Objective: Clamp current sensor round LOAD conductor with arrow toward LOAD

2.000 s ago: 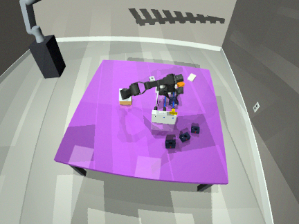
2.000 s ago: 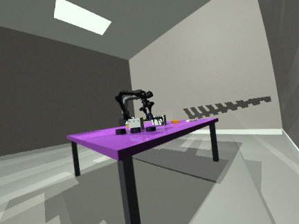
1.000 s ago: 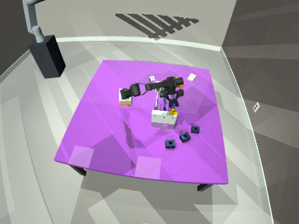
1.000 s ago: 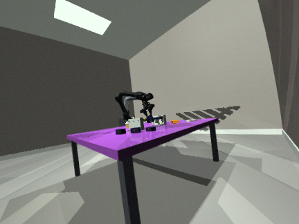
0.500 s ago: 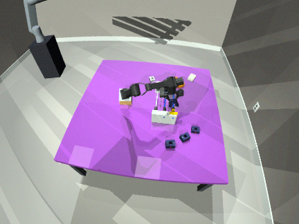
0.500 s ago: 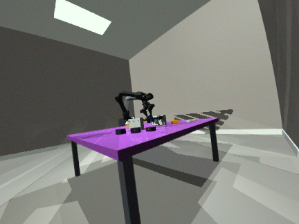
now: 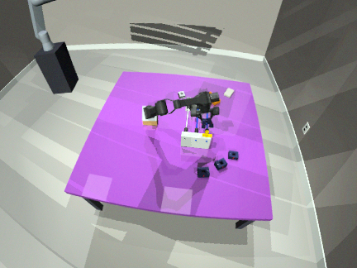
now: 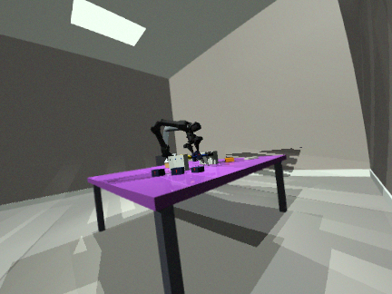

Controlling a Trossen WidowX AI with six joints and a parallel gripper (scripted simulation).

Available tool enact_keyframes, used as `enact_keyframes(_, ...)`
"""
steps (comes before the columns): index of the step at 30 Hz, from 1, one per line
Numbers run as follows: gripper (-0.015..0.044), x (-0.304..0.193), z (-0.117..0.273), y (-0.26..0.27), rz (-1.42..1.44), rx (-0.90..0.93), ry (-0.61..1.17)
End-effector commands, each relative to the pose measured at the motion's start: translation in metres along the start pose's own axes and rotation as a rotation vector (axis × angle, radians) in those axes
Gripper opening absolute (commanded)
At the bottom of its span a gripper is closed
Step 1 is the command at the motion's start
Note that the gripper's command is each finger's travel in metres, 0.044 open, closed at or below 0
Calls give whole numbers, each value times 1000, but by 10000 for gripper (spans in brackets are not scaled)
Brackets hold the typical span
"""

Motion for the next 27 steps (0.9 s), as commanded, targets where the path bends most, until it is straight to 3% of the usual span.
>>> enact_keyframes(1, 0, 0, 1, -1, -2, 2, -2)
enact_keyframes(25, 0, -3, -7, -24, 3, 226, -43)
enact_keyframes(27, 53, -3, -7, -20, 12, 197, -37)
Point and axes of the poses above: the point midway between the two fingers, 35 mm back from their tips, its own z axis back along the fingers, its own y axis across the jaws, x = y × z, the point moved 4 cm from there along z, back along the fingers, and after that the axes turned 10 degrees about z, right-handed, at the moved point
